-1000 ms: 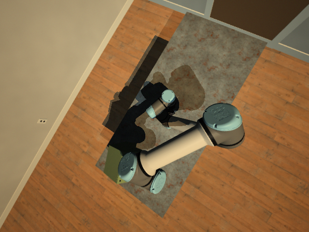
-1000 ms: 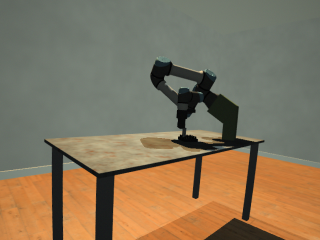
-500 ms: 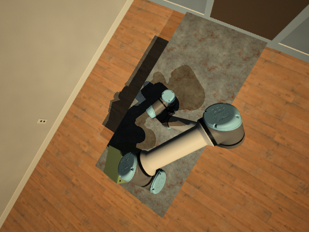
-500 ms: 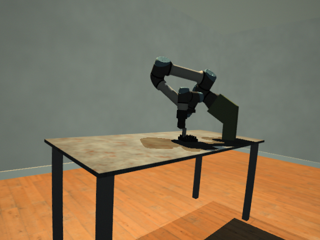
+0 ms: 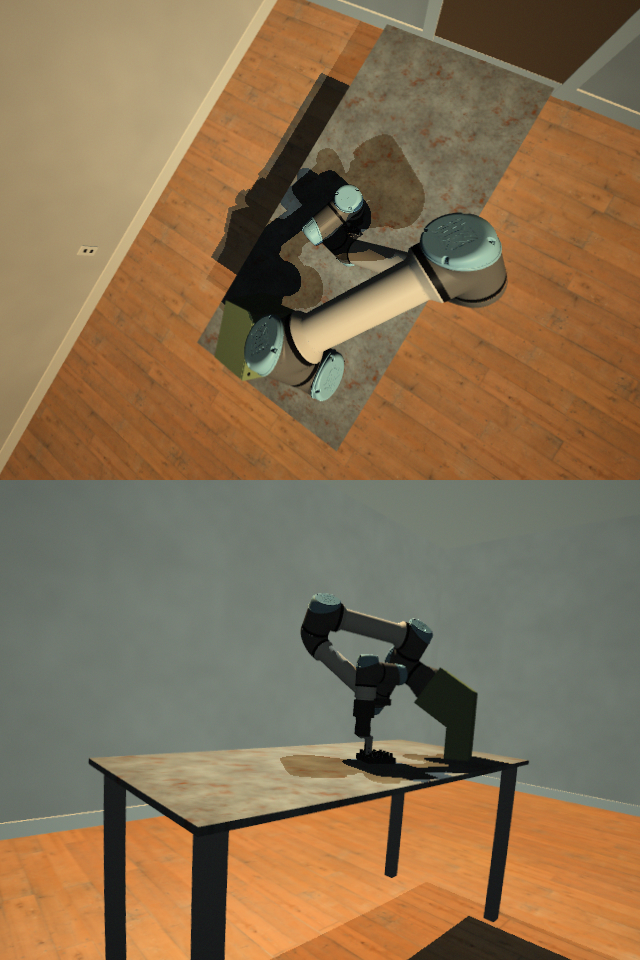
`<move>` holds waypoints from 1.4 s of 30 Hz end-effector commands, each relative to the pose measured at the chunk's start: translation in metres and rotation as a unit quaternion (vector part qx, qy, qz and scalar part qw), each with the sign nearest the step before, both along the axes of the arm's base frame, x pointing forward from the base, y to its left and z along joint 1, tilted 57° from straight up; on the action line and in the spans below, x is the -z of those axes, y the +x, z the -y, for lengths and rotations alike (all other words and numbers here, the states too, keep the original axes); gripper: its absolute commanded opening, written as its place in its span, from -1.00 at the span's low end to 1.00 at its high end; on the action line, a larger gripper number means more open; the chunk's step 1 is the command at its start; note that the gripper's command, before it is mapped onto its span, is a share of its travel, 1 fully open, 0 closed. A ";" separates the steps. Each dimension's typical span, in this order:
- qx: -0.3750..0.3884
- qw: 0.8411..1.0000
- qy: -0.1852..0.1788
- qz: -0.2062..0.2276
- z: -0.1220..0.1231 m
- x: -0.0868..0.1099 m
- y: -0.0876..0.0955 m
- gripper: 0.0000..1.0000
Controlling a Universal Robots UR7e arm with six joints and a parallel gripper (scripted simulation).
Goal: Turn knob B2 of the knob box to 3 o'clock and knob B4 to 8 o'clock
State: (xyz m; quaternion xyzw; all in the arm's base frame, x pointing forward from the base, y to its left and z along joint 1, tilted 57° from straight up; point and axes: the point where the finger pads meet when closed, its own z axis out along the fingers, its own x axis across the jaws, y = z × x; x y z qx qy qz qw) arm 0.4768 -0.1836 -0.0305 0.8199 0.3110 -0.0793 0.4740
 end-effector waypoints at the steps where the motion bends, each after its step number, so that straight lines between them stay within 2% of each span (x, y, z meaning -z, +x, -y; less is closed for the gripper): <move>1: 0.000 1.000 0.000 0.000 -0.002 -0.001 0.000 -0.07; 18: 0.000 1.000 0.000 0.000 -0.030 -0.020 -0.006 -0.07; 34: 0.000 1.000 0.000 0.000 -0.032 -0.021 -0.006 -0.07; 35: 0.000 1.000 0.000 0.000 -0.032 -0.021 -0.006 1.00; 42: 0.000 1.000 0.000 0.000 -0.034 -0.022 -0.006 1.00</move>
